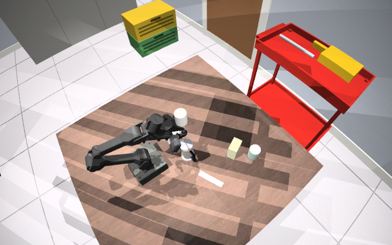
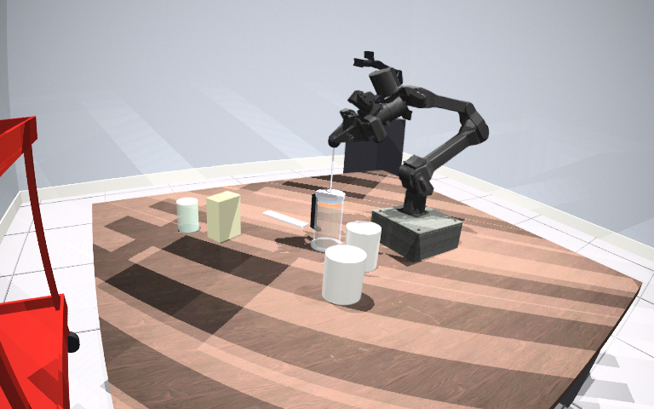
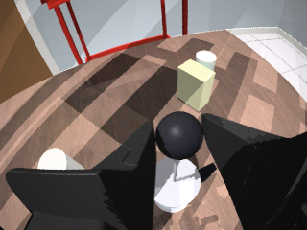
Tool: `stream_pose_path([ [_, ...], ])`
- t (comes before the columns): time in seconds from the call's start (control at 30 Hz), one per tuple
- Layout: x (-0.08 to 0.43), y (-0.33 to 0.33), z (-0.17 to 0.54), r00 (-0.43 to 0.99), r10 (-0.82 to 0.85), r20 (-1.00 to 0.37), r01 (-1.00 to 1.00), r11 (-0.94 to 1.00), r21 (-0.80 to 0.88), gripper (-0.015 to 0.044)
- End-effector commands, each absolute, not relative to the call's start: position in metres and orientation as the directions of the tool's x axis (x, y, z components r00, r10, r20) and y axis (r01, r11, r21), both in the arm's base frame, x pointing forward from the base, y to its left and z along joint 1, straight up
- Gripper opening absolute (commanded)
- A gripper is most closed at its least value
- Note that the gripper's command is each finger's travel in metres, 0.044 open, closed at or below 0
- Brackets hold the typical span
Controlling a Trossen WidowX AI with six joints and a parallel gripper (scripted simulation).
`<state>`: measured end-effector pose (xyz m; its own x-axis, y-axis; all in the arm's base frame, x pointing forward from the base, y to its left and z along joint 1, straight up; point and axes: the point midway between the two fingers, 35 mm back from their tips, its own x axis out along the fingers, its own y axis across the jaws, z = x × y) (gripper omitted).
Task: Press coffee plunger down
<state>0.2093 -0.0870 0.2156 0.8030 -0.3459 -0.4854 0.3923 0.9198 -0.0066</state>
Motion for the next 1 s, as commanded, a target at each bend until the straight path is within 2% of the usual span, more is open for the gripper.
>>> stream_pose_path([
  [0.0, 0.21, -0.087, 0.212, 0.801, -0.345, -0.489, 0.391, 0.92, -0.008, 0.0118],
  [0.97, 0.216, -0.09, 0.167, 0.802, -0.345, -0.488, 0.391, 0.92, -0.008, 0.0118],
])
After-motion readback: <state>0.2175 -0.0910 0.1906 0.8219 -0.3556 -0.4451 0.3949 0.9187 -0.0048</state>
